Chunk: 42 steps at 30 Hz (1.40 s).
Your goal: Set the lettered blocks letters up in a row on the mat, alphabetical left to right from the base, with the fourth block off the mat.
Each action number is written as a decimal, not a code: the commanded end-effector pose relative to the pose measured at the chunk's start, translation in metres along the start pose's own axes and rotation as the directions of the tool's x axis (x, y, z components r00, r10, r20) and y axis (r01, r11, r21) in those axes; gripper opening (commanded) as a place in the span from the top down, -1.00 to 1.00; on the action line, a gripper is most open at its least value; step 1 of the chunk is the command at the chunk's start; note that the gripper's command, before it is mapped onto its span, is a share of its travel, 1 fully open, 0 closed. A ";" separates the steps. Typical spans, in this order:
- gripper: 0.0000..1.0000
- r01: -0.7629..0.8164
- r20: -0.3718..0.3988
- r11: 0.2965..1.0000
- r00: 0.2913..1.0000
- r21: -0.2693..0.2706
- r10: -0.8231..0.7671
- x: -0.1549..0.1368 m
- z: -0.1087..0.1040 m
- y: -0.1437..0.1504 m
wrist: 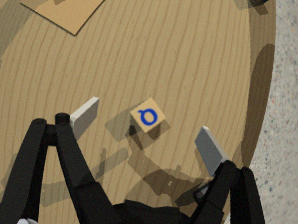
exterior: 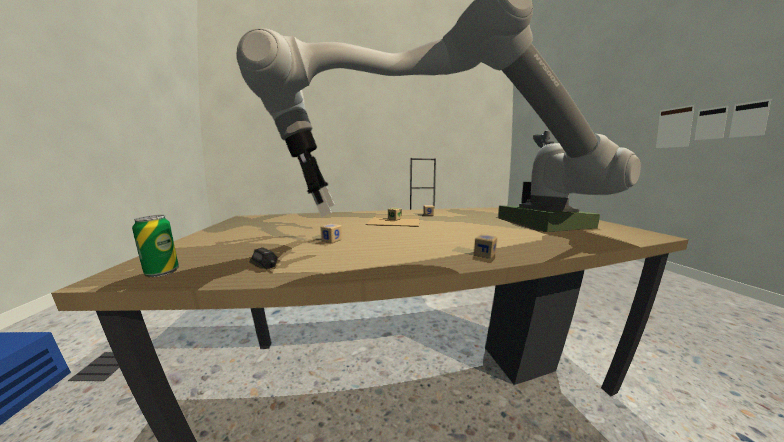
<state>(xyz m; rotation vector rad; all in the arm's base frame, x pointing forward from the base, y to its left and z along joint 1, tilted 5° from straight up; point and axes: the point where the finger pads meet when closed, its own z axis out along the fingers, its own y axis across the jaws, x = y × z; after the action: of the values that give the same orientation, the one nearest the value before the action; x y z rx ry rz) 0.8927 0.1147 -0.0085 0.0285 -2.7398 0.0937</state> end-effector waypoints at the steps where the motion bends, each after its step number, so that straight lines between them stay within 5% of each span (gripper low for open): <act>1: -1.00 0.000 0.002 1.000 1.000 -0.001 0.000 0.000 -0.002 0.000; 36: -1.00 0.000 0.002 1.000 1.000 -0.001 0.000 0.000 -0.002 -0.001; 42: -1.00 -0.006 0.004 1.000 1.000 0.000 0.006 0.041 0.009 -0.074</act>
<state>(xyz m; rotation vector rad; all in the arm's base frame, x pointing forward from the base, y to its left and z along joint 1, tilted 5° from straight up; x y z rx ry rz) 0.8756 0.0804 -0.0036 0.0240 -2.7376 0.0955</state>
